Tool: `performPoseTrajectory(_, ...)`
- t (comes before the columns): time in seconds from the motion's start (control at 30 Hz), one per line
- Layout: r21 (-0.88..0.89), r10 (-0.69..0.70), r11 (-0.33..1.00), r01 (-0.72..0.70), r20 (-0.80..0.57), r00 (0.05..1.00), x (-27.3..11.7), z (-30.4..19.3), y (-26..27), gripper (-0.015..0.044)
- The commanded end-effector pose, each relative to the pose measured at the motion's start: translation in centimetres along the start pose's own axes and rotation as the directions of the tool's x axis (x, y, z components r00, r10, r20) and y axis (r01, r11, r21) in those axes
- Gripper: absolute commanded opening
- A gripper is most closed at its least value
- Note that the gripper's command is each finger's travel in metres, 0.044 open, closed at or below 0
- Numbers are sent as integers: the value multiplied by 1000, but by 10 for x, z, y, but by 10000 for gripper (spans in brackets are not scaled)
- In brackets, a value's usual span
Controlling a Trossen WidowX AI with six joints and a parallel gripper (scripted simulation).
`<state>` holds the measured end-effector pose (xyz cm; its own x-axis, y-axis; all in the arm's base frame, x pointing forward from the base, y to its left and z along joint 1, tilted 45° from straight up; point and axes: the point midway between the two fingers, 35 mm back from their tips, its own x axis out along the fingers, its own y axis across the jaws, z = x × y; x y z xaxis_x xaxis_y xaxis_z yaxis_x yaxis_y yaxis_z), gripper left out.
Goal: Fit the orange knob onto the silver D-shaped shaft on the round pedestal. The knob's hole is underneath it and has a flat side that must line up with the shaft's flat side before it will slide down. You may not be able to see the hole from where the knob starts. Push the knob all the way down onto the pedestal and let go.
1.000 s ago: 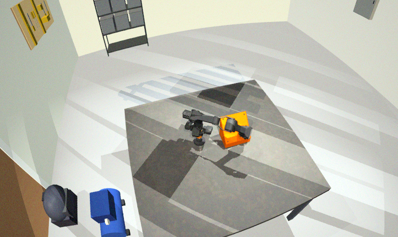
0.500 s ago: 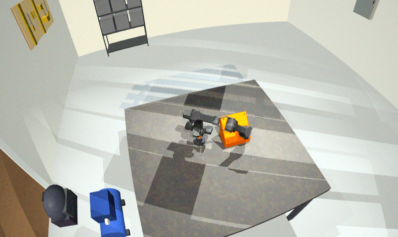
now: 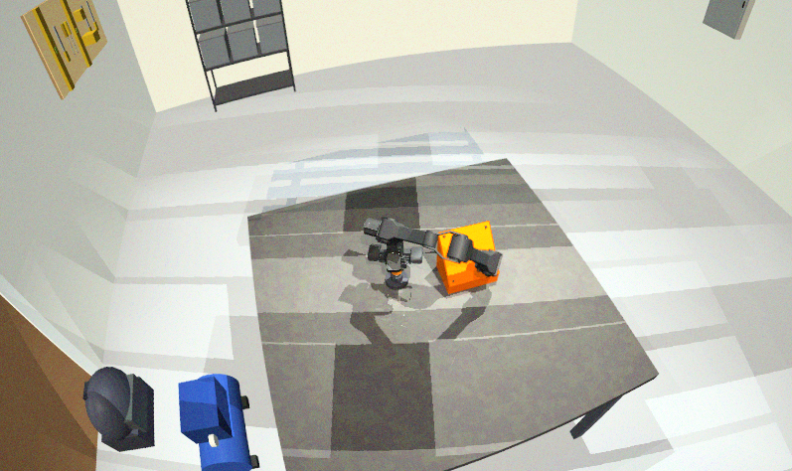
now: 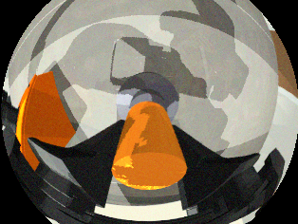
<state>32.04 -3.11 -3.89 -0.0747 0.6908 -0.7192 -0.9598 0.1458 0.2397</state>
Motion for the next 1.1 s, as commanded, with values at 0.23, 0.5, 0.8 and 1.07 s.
performPoseTrajectory(0.23,-14,-2,1000,2,0,1000,1,1,0,0)
performPoseTrajectory(0.5,-40,-2,999,2,-1,1000,-3,2,-1,0)
performPoseTrajectory(0.8,-221,-2,975,2,-1,1000,-1,0,-1,0)
performPoseTrajectory(1.07,-221,-2,975,2,0,1000,1,1,-1,0)
